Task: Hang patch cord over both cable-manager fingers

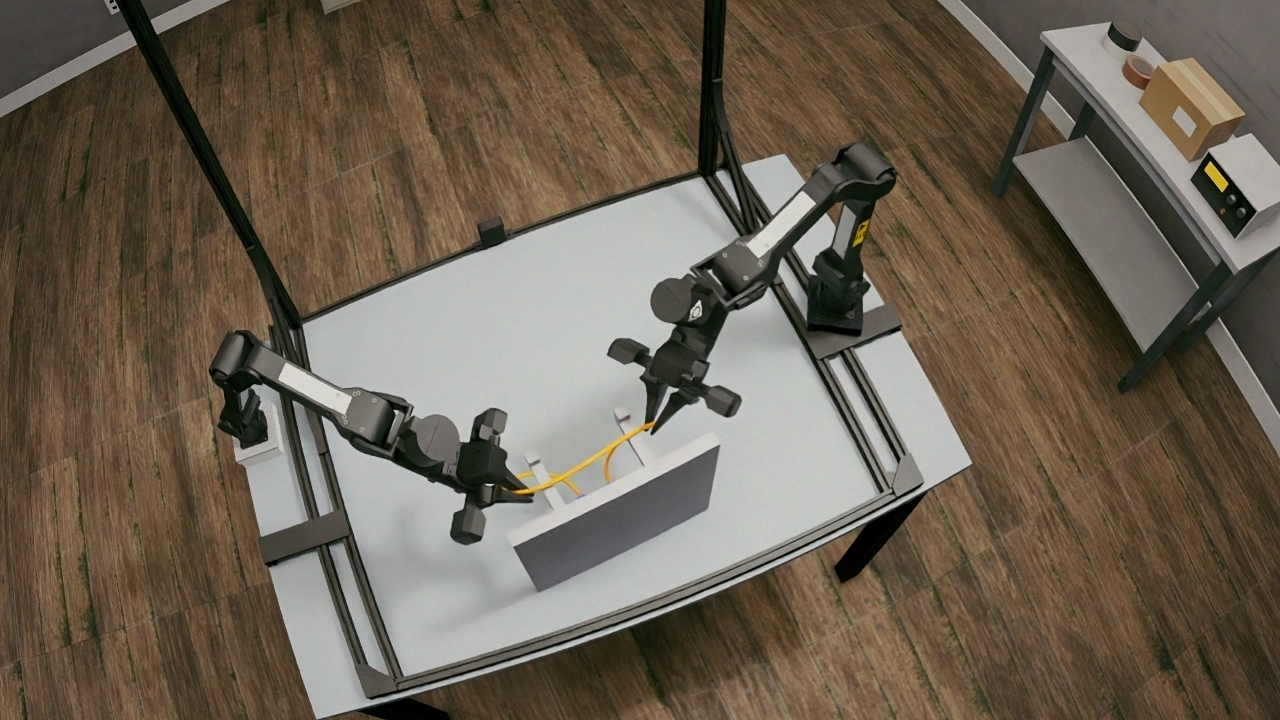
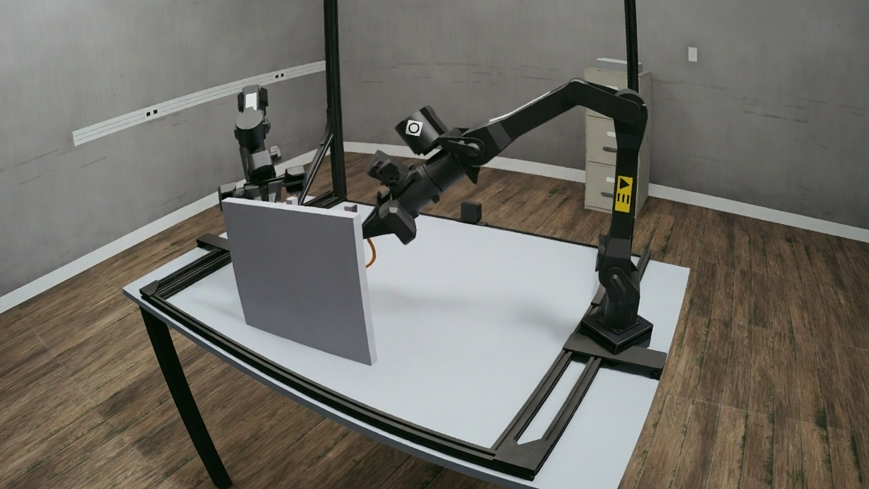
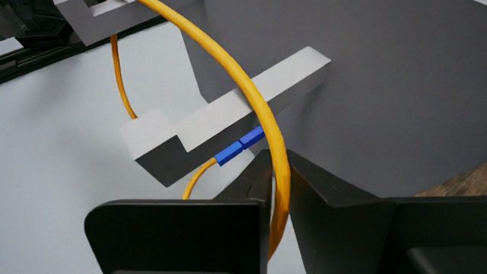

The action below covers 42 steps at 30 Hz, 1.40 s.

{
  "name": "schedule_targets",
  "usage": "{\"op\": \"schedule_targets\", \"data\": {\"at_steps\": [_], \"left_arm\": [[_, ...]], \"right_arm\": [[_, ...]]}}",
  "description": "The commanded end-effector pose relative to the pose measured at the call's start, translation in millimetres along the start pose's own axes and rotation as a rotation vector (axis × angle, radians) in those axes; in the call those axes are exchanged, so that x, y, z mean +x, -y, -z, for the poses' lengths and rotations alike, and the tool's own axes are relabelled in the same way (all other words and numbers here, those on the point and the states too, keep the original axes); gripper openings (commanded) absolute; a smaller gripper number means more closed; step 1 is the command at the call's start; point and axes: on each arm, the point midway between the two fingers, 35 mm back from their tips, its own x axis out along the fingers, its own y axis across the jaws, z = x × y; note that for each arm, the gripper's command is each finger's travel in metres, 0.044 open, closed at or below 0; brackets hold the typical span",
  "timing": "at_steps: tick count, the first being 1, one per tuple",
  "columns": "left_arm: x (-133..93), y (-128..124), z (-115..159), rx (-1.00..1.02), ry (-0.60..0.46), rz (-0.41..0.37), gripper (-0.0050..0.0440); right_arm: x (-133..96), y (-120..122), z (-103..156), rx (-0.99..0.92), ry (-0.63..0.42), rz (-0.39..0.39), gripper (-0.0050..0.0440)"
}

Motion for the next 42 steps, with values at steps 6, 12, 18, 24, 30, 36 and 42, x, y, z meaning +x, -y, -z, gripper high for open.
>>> {"op": "schedule_targets", "data": {"at_steps": [6, 12, 18, 24, 30, 36, 42], "left_arm": [[-5.0, 0.5, -9.8, -0.009, 0.025, 0.007, 0.0025], [-5.0, 0.5, -9.8, -0.009, 0.025, 0.007, 0.0025], [-5.0, 0.5, -9.8, -0.009, 0.025, 0.007, 0.0025], [-5.0, 0.5, -9.8, -0.009, 0.025, 0.007, 0.0025], [-5.0, 0.5, -9.8, -0.009, 0.025, 0.007, 0.0025], [-5.0, 0.5, -9.8, -0.009, 0.025, 0.007, 0.0025], [-5.0, 0.5, -9.8, -0.009, 0.025, 0.007, 0.0025]], "right_arm": [[0.5, 3.3, 0.9, -0.030, 0.009, -0.035, 0.0025], [1.4, 4.0, 2.3, -0.047, 0.013, -0.059, 0.0025], [1.7, 4.7, 2.6, -0.061, 0.019, -0.077, 0.0025], [1.7, 5.1, 2.5, -0.068, 0.022, -0.087, 0.0025], [2.1, 5.4, 3.3, -0.076, 0.024, -0.097, 0.0025], [2.2, 5.3, 3.5, -0.080, 0.025, -0.103, 0.0025], [2.3, 5.5, 3.6, -0.082, 0.025, -0.103, 0.0025]]}}
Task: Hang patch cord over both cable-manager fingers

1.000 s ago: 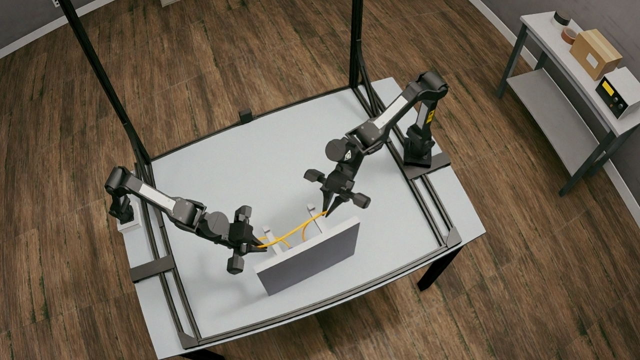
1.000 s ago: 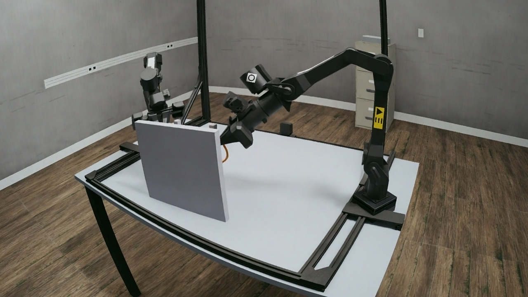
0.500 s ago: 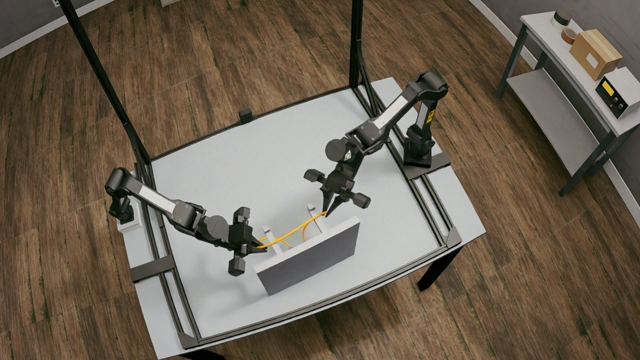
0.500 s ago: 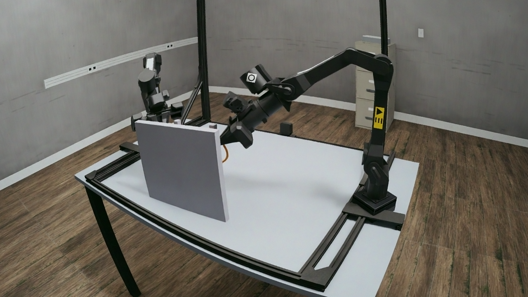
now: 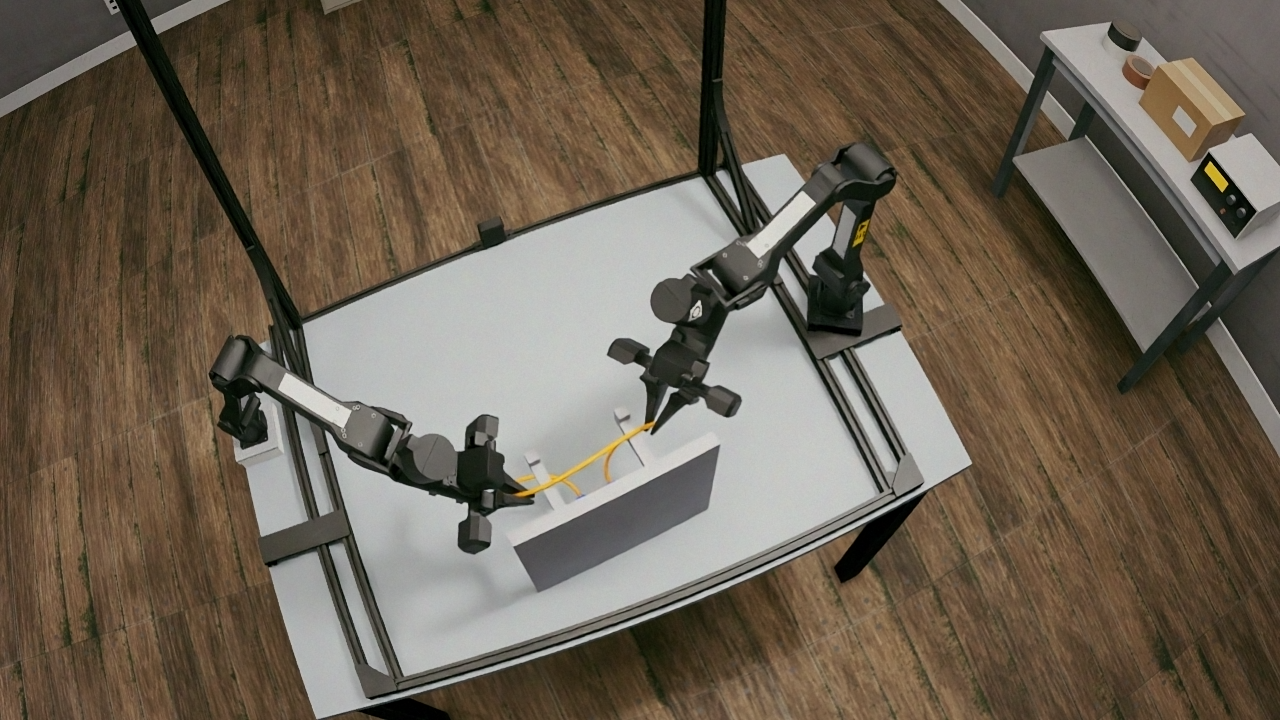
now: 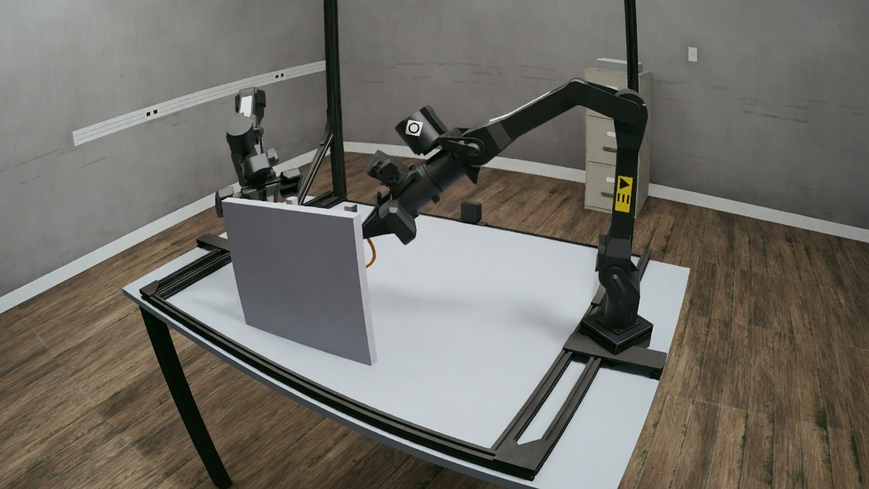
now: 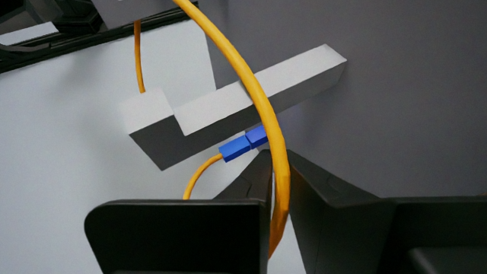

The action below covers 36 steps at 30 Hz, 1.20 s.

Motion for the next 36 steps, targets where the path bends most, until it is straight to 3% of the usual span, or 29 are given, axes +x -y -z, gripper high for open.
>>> {"op": "schedule_targets", "data": {"at_steps": [1, 8, 13, 15, 18, 21, 27, 36], "left_arm": [[-5, 1, -10, -0.009, 0.025, 0.007, 0.0025], [-5, 1, -10, -0.009, 0.025, 0.007, 0.0025], [-5, 1, -10, -0.009, 0.025, 0.007, 0.0025], [-5, 1, -10, -0.009, 0.025, 0.007, 0.0025], [-5, 1, -10, -0.009, 0.025, 0.007, 0.0025], [-5, 1, -10, -0.009, 0.025, 0.007, 0.0025], [-5, 1, -10, -0.009, 0.025, 0.007, 0.0025], [-5, 1, -10, -0.009, 0.025, 0.007, 0.0025]], "right_arm": [[-1, 2, 0, -0.005, 0.003, 0.002, 0.0025], [-1, 2, 0, -0.004, 0.003, 0.002, 0.0025], [-1, 2, 0, -0.005, 0.003, 0.002, 0.0145], [-1, 2, 0, -0.005, 0.003, 0.002, 0.0145], [-1, 2, 0, -0.005, 0.003, 0.001, 0.0217], [-17, 1, -12, -0.013, 0.029, 0.005, 0.0220], [-48, 1, -10, -0.013, 0.028, 0.005, 0.0220], [-53, -1, -10, -0.012, 0.025, 0.005, 0.0220]]}}
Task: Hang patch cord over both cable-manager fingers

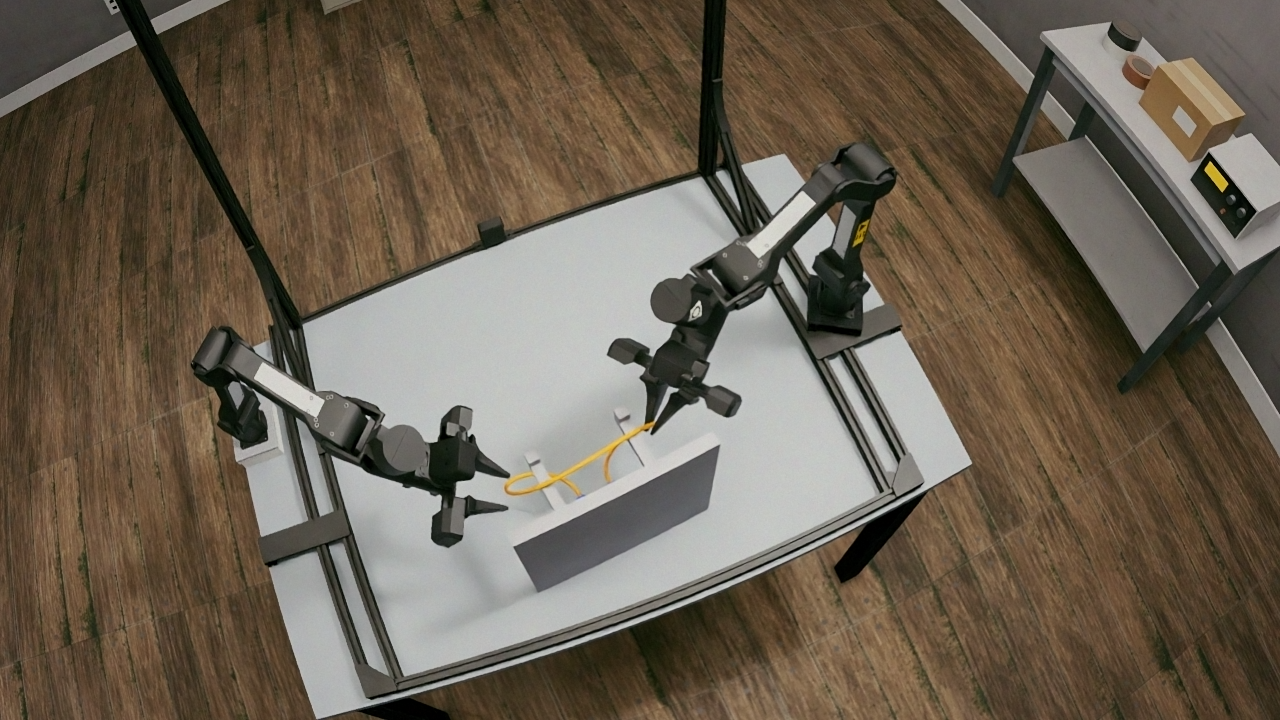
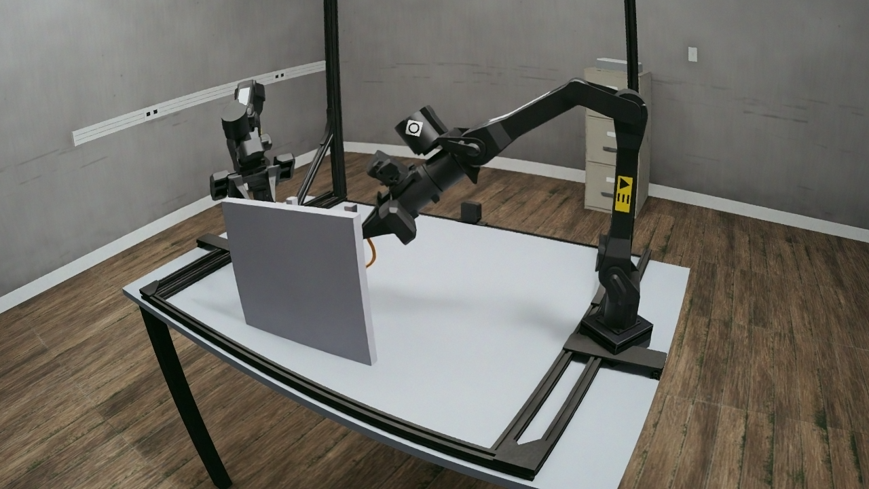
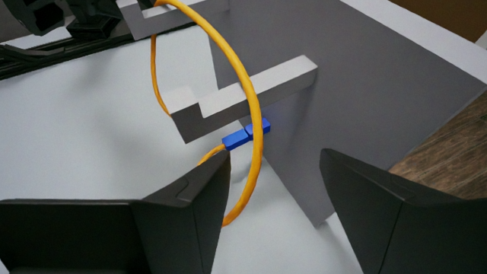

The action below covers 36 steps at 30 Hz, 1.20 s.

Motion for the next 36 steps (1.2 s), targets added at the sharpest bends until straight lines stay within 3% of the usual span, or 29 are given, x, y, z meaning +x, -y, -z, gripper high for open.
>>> {"op": "schedule_targets", "data": {"at_steps": [1, 13, 22, 32, 36], "left_arm": [[-5, 1, -10, -0.009, 0.025, 0.007, 0.0025], [-5, 1, -10, -0.009, 0.025, 0.007, 0.0025], [-5, 1, -10, -0.009, 0.025, 0.007, 0.0025], [-5, 1, -10, -0.009, 0.025, 0.007, 0.0025], [-5, 1, -10, -0.009, 0.025, 0.007, 0.0025]], "right_arm": [[-13, -3, -5, -0.007, 0.011, 0.002, 0.0220], [-50, -17, -19, 0.001, 0.009, 0.005, 0.0220], [-93, -32, -28, -0.001, 0.007, 0.002, 0.0220], [-102, -35, -30, -0.001, 0.006, 0.001, 0.0220], [-101, -39, -29, -0.005, 0.011, -0.001, 0.0316]]}}
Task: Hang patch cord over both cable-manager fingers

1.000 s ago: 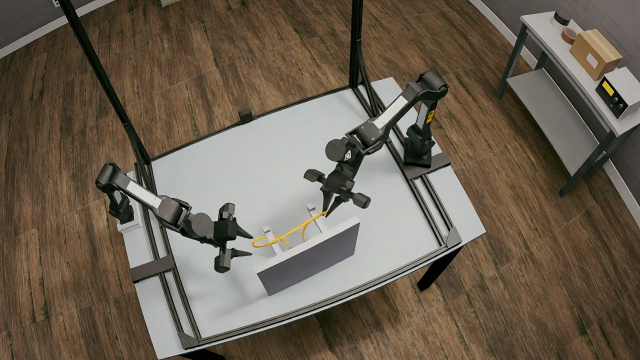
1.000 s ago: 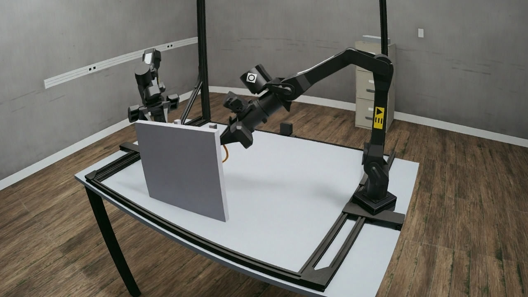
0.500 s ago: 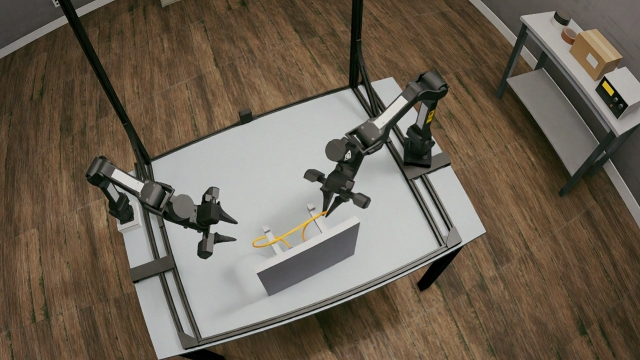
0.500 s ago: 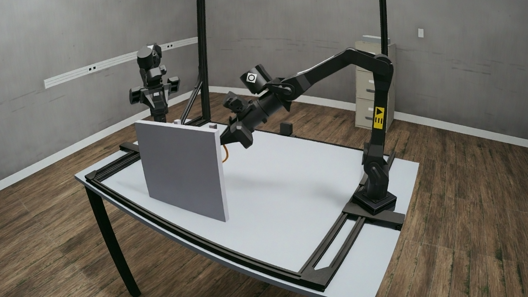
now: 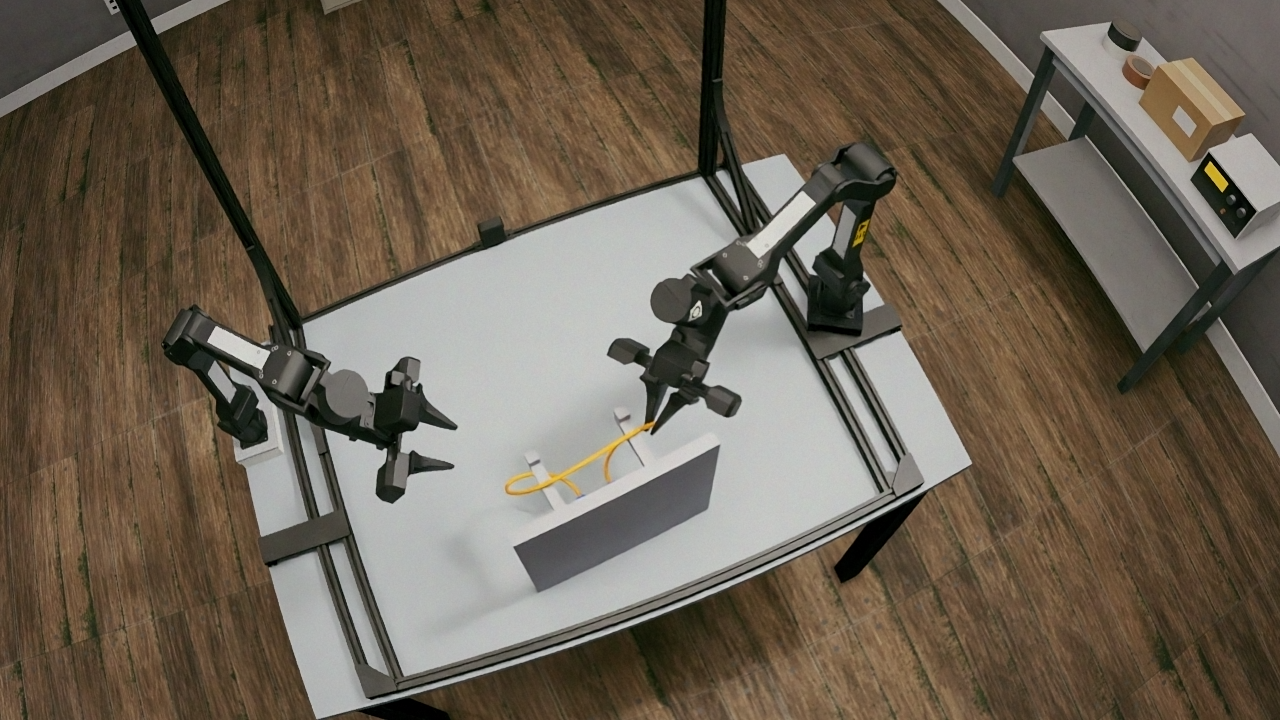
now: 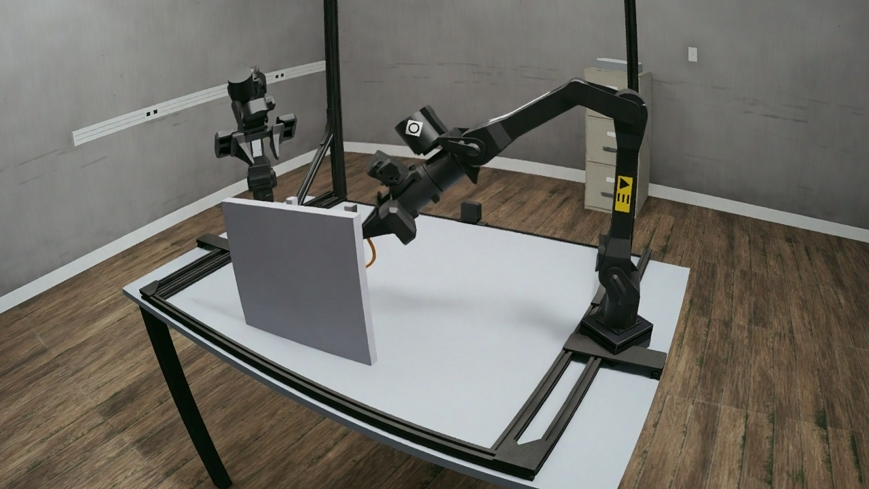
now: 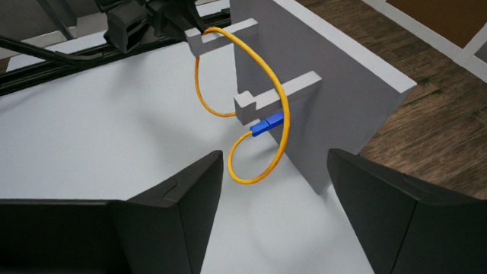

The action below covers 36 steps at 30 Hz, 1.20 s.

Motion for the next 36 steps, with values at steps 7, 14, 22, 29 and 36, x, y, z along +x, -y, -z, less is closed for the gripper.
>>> {"op": "schedule_targets", "data": {"at_steps": [7, 14, 22, 29, 36], "left_arm": [[-5, 1, -10, -0.009, 0.025, 0.007, 0.0025], [-5, 1, -10, -0.009, 0.025, 0.007, 0.0025], [-5, 1, -10, -0.009, 0.025, 0.007, 0.0025], [-5, 1, -10, -0.009, 0.025, 0.007, 0.0025], [-5, 1, -10, -0.009, 0.025, 0.007, 0.0025]], "right_arm": [[-27, -59, -10, -0.062, 0.125, -0.039, 0.0440], [-49, -106, -8, -0.101, 0.230, -0.088, 0.0440], [-83, -161, 4, -0.129, 0.373, -0.169, 0.0440], [-111, -194, 19, -0.131, 0.480, -0.241, 0.0440], [-148, -227, 46, -0.109, 0.614, -0.349, 0.0440]]}}
